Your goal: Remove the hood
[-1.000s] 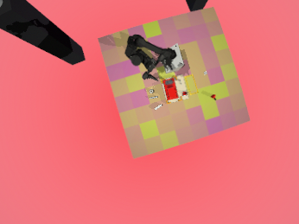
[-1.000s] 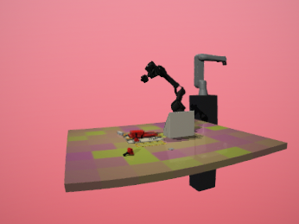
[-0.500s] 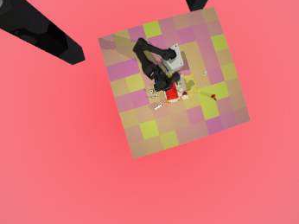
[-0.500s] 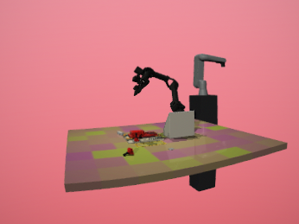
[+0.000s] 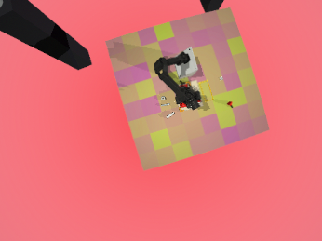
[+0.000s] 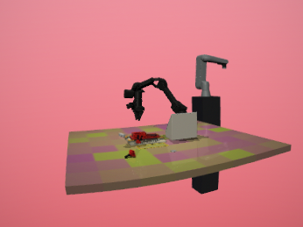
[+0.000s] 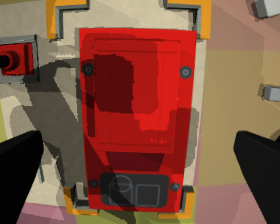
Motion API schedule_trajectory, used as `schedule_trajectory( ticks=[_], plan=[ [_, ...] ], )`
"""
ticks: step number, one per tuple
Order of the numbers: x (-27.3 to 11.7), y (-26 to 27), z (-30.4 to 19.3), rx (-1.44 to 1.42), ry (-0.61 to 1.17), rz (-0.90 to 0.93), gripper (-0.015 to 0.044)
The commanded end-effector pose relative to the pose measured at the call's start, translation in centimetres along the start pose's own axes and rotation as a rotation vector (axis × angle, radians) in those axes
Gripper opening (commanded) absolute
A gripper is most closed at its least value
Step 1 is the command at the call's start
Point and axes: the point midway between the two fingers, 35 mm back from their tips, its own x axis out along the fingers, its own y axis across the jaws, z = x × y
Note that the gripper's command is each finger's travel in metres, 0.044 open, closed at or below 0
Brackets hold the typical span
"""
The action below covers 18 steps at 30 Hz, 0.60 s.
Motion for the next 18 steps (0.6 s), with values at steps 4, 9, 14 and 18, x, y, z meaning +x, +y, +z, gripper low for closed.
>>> schedule_trajectory(
  ticks=[4, 9, 14, 18],
  plan=[
    [3.33, 0.53, -0.82, 0.001, 0.086, -0.078, 0.0440],
    [3.45, 0.78, -0.53, 0.001, 0.086, -0.078, 0.0440],
    [3.78, 0.76, -0.53, 0.001, 0.086, -0.078, 0.0440],
    [4.08, 0.74, -0.53, 0.001, 0.086, -0.077, 0.0440]
  ],
)
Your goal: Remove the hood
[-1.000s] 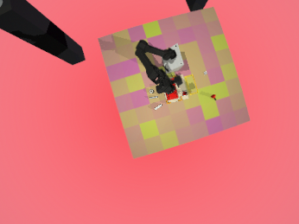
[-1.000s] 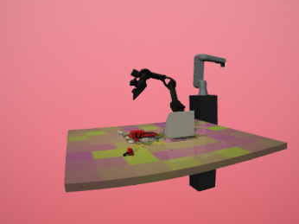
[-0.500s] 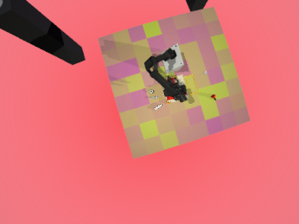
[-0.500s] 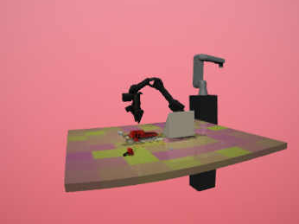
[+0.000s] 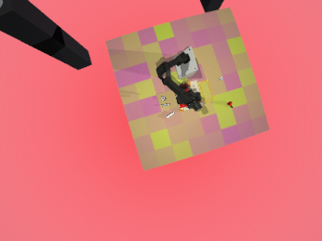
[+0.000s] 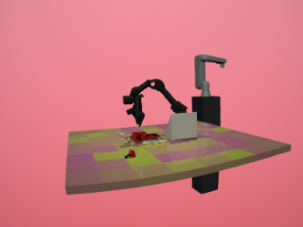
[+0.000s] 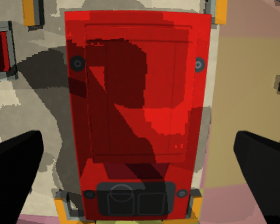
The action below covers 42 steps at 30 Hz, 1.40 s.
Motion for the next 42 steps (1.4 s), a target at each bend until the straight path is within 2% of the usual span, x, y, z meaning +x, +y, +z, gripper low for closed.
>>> schedule_trajectory(
  ticks=[1, 42],
  plan=[
    [0.5, 0.0, -0.1, -0.007, 0.008, -0.004, 0.0440],
    [3.6, -0.2, 0.0, -0.007, 0.008, -0.005, 0.0440]
  ],
)
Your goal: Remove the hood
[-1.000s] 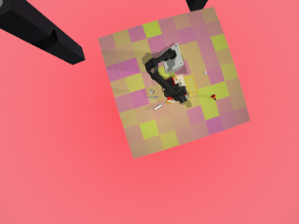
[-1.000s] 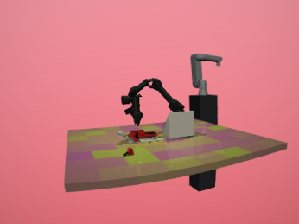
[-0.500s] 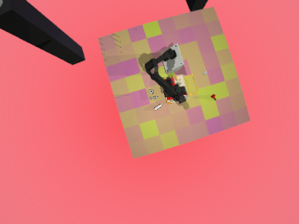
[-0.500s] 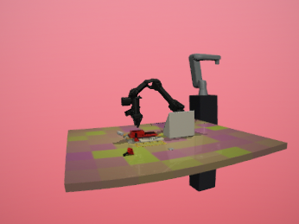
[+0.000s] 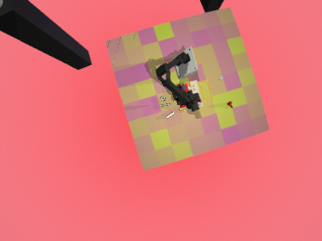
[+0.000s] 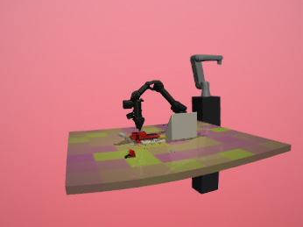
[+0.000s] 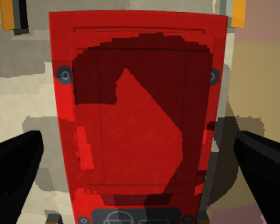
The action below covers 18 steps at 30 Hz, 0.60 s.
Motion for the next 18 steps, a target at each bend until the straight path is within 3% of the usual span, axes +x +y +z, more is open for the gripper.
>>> schedule_trajectory(
  ticks=[1, 18],
  plan=[
    [0.5, 0.0, -0.2, -0.007, 0.009, -0.004, 0.0440],
    [1.8, -0.1, -0.2, -0.007, 0.009, -0.006, 0.0440]
  ],
)
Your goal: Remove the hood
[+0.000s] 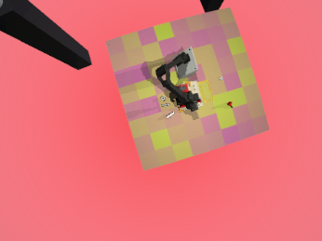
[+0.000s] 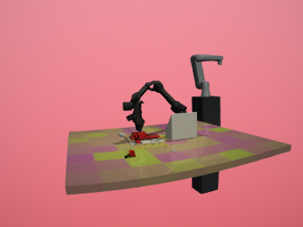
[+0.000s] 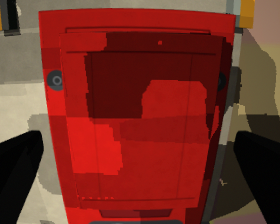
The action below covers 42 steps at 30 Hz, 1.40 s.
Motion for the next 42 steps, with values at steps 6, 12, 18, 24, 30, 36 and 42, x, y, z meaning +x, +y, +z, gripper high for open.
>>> schedule_trajectory(
  ticks=[6, 12, 18, 24, 30, 36, 42],
  plan=[
    [0.6, 0.0, -0.2, -0.007, 0.009, -0.004, 0.0440],
    [0.8, 0.0, -0.2, -0.007, 0.009, -0.004, 0.0440],
    [1.1, 0.0, -0.2, -0.007, 0.009, -0.004, 0.0440],
    [1.4, 0.0, -0.2, -0.007, 0.009, -0.005, 0.0440],
    [1.7, 0.0, -0.2, -0.007, 0.009, -0.005, 0.0440],
    [2.0, 0.0, -0.2, -0.007, 0.009, -0.005, 0.0440],
    [2.3, 0.0, -0.3, -0.007, 0.009, -0.005, 0.0440]
  ],
)
